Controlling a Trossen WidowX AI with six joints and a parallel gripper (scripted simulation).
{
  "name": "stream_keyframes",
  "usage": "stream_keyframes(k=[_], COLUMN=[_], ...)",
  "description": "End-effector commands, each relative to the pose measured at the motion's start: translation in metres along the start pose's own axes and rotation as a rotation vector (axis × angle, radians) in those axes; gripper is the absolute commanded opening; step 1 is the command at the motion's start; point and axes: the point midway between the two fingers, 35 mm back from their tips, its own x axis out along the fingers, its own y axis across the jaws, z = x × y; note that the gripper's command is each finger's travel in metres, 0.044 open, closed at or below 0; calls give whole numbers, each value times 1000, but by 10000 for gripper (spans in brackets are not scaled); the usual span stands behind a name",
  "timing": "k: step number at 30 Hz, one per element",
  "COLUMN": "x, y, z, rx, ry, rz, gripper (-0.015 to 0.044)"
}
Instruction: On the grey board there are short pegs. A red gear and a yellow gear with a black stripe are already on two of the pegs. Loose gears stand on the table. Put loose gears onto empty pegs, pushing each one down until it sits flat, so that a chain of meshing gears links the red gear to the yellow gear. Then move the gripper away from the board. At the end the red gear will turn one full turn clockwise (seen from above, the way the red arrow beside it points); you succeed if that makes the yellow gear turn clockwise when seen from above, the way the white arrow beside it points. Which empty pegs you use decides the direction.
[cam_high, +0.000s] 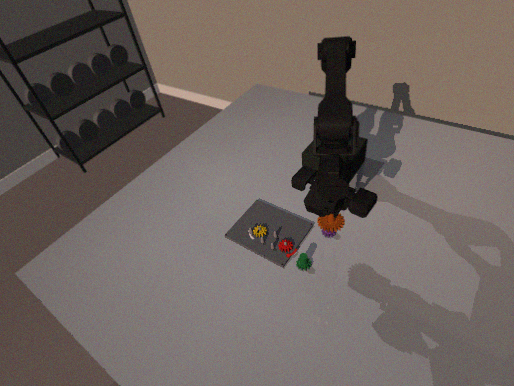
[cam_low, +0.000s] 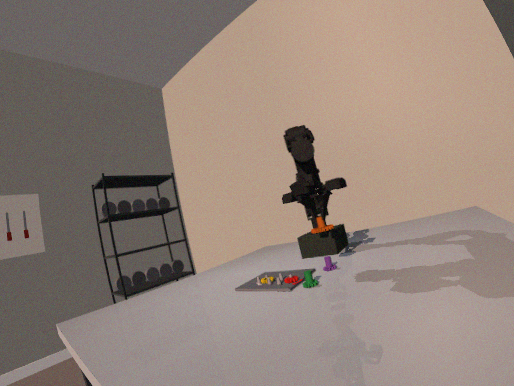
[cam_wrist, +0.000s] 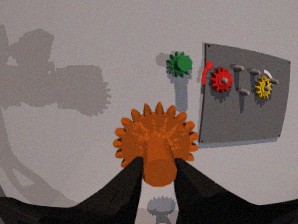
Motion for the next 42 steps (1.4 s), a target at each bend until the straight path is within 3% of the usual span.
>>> stream_keyframes(k=[1, 42], x=[6, 51], y=[-8, -101], z=[5, 37], rx=[-2, -3], ry=[1, -3], rz=[-3, -12], gripper=[0, 0])
